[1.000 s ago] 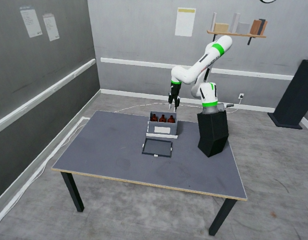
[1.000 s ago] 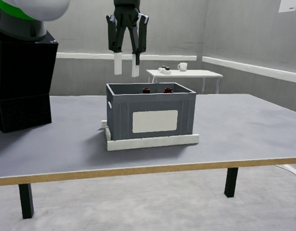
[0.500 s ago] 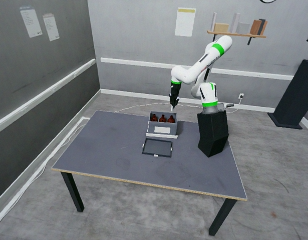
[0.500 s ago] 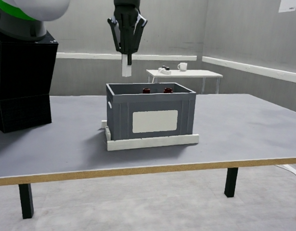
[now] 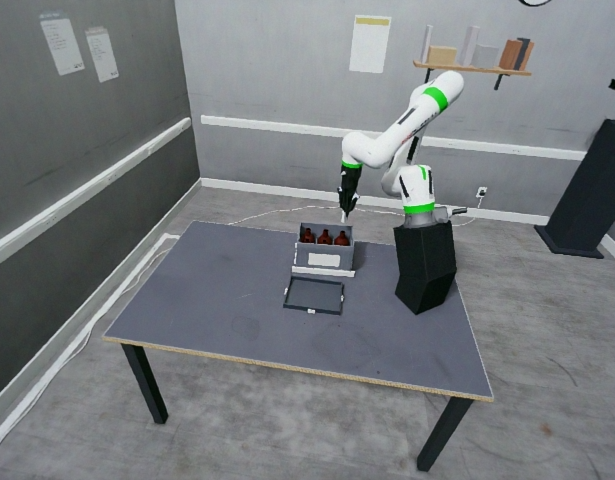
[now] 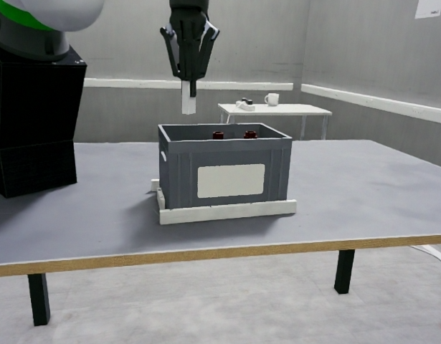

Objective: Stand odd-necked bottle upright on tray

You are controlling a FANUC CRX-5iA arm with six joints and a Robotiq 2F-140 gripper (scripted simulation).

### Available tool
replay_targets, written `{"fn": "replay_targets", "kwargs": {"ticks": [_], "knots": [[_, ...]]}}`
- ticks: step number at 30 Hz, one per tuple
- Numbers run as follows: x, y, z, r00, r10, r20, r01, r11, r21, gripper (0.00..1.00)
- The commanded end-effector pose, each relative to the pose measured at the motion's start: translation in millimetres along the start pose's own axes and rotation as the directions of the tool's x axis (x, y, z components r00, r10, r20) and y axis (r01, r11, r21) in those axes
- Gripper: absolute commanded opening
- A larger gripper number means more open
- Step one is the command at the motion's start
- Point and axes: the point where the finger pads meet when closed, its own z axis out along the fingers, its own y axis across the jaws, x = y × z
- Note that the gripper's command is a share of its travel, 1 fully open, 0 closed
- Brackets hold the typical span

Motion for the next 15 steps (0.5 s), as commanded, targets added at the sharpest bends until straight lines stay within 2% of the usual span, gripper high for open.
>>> {"fn": "replay_targets", "kwargs": {"ticks": [1, 8, 15], "knots": [[-0.3, -0.4, -0.4, 1.000, 0.000, 0.001, 0.000, 1.000, 0.001, 0.10], [-3.5, -2.1, -1.2, 1.000, 0.000, 0.001, 0.000, 1.000, 0.001, 0.10], [-66.2, -30.3, -11.1, 1.000, 0.000, 0.000, 0.000, 1.000, 0.002, 0.10]]}}
